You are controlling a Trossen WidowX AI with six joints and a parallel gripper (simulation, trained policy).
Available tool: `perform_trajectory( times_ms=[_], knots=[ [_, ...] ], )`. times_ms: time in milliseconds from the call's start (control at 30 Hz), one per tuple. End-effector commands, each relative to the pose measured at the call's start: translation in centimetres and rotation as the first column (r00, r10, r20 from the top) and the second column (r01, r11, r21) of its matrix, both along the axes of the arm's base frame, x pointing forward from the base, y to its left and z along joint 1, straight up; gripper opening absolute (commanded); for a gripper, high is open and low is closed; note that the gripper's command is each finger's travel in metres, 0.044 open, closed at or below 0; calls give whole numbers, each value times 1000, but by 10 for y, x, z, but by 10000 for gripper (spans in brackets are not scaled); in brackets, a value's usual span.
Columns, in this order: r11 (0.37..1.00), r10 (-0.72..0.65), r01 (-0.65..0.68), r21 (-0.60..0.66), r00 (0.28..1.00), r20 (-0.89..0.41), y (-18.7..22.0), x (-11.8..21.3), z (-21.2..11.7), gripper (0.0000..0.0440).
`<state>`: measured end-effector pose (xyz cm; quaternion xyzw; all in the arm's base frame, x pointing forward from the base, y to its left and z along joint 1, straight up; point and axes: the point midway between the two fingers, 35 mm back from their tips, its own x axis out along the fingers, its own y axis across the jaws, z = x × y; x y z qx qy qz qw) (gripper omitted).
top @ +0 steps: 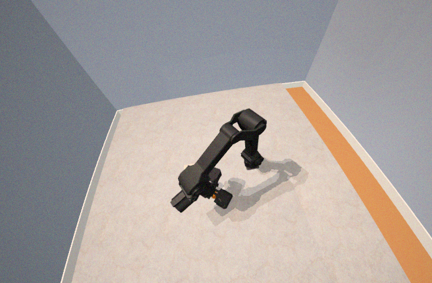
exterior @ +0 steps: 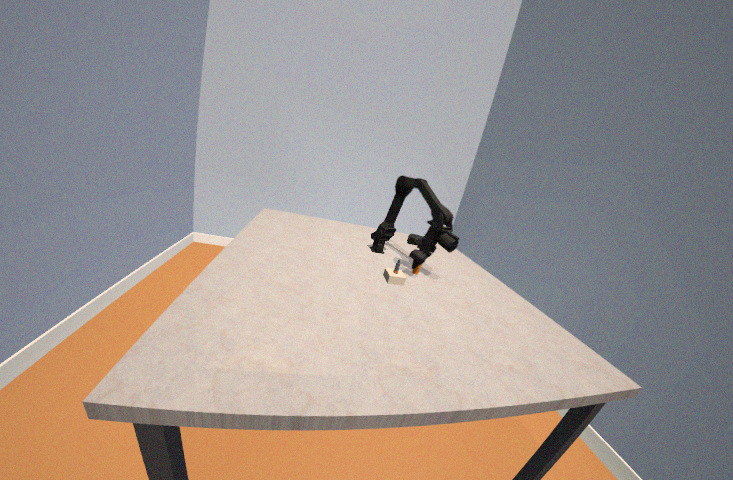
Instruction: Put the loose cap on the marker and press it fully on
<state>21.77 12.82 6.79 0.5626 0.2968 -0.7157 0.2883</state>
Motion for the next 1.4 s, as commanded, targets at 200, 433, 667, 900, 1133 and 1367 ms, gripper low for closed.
perform_trajectory(
  times_ms=[200, 433, 667, 900, 1133, 1367],
  knots=[
    [999, 49, -49, -6, 999, 14, 0, -2, -11, 221],
    [998, 70, -70, -3, 996, 52, 2, 1, -2, 45],
    [998, 63, -66, 20, 990, 127, 3, 18, 19, 43],
    [998, 39, -48, 46, 983, 181, 1, 32, 42, 45],
    [998, -6, -10, 69, 977, 213, -10, 50, 60, 45],
    [996, -53, 35, 83, 973, 226, -23, 66, 75, 42]
  ],
)
